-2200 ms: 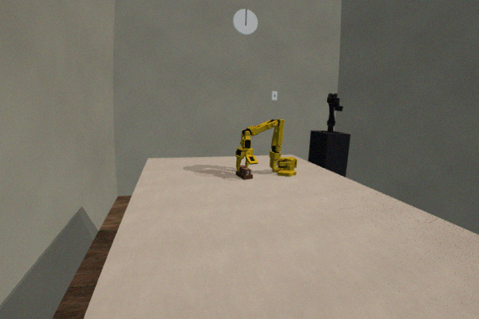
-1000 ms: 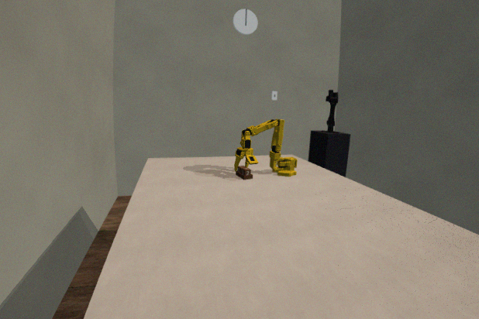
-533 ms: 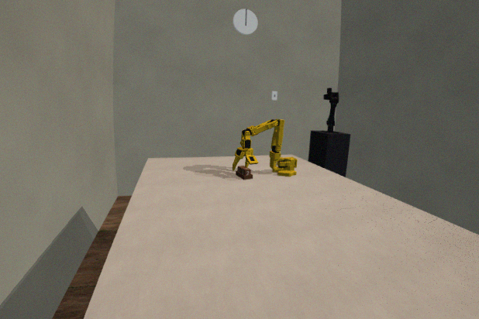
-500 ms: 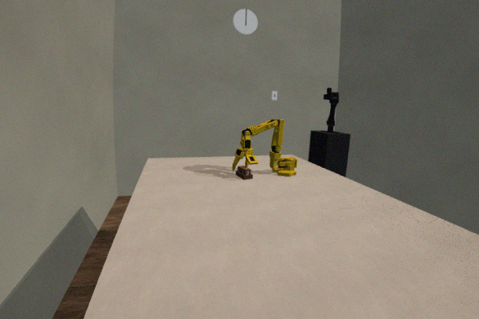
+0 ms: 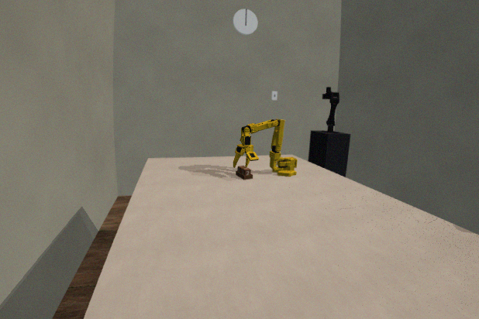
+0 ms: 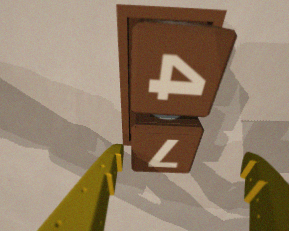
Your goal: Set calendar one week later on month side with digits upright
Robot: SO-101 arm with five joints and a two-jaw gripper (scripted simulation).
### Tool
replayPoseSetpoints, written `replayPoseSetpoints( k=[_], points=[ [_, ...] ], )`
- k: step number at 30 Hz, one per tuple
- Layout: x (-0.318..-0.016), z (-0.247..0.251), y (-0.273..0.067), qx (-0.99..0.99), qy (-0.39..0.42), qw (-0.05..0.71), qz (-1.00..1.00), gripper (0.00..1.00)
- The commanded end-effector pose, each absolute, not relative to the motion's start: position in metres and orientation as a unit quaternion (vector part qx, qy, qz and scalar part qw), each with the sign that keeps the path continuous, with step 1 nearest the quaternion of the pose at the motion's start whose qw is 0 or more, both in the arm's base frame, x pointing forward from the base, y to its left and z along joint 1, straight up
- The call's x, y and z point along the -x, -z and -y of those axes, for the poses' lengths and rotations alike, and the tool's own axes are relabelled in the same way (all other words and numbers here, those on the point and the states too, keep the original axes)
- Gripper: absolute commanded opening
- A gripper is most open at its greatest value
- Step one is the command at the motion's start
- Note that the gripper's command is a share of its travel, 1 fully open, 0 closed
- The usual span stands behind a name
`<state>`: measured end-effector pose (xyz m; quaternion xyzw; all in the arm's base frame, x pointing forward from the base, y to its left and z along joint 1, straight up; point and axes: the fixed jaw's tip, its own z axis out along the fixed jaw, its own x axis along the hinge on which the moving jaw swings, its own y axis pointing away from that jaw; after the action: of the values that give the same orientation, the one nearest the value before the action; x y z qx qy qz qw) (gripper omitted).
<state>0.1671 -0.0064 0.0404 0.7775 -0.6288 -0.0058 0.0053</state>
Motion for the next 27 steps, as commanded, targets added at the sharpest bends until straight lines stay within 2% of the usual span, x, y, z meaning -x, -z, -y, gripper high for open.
replayPoseSetpoints(
  k=[1, 11, 27],
  points=[
    [-0.175, 0.008, -0.057, -0.775, -0.017, -0.013, 0.631, 0.36],
    [-0.171, 0.007, -0.085, -0.775, -0.017, -0.013, 0.631, 0.36],
    [-0.17, 0.007, -0.088, -0.775, -0.017, -0.013, 0.631, 0.36]
  ],
)
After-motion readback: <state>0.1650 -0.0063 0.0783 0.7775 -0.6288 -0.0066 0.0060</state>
